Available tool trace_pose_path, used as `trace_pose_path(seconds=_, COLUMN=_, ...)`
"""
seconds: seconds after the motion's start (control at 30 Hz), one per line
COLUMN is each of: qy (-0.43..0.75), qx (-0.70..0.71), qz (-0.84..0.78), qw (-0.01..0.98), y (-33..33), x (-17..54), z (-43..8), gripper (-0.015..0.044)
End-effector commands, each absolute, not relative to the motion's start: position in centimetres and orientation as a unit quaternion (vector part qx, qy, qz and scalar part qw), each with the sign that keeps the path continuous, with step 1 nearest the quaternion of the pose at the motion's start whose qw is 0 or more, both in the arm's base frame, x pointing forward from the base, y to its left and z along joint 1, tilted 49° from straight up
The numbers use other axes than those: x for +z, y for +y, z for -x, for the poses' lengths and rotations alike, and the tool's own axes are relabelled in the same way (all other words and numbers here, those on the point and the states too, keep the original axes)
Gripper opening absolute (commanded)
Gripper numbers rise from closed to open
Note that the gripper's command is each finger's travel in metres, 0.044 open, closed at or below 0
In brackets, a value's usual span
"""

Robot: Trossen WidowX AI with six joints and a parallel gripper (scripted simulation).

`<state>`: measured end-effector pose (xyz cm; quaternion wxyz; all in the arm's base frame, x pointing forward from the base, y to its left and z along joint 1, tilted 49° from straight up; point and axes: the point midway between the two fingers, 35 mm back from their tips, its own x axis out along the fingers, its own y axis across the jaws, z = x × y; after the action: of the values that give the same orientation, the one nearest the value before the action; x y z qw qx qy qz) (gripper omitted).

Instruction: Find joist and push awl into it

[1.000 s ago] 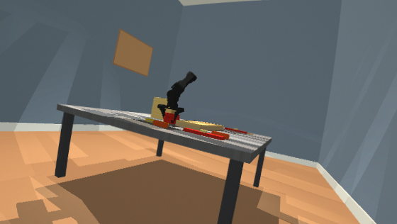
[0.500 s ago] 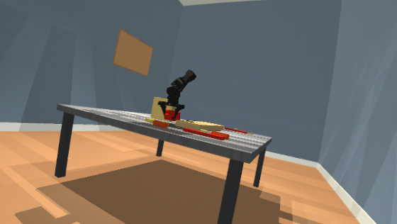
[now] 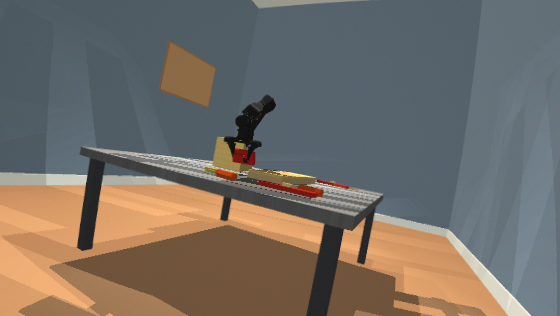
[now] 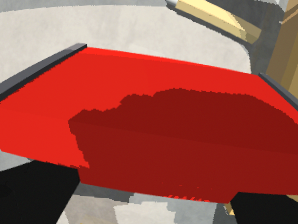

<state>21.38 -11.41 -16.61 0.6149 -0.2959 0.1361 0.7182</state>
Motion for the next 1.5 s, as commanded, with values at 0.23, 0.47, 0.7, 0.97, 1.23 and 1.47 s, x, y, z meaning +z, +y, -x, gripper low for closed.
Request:
trace_pose_path(seconds=0.23, qy=0.145, qx=0.715, qz=0.309, qw=0.610, y=-11.55, x=-16.40, z=-21.39, gripper=0.0000)
trace_pose_path(seconds=0.47, qy=0.154, qx=0.711, qz=0.318, qw=0.608, y=-11.43, x=-16.42, z=-21.36, gripper=0.0000)
trace_pose_path(seconds=0.7, qy=0.163, qx=0.707, qz=0.327, qw=0.606, y=-11.32, x=-16.43, z=-21.32, gripper=0.0000)
trace_pose_path(seconds=0.97, qy=0.173, qx=0.701, qz=0.338, qw=0.604, y=-11.19, x=-16.42, z=-21.29, gripper=0.0000)
trace_pose_path(seconds=1.23, qy=0.180, qx=0.697, qz=0.346, qw=0.602, y=-11.11, x=-16.42, z=-21.26, gripper=0.0000)
trace_pose_path(seconds=1.47, qy=0.189, qx=0.693, qz=0.356, qw=0.598, y=-11.02, x=-16.41, z=-21.23, gripper=0.0000)
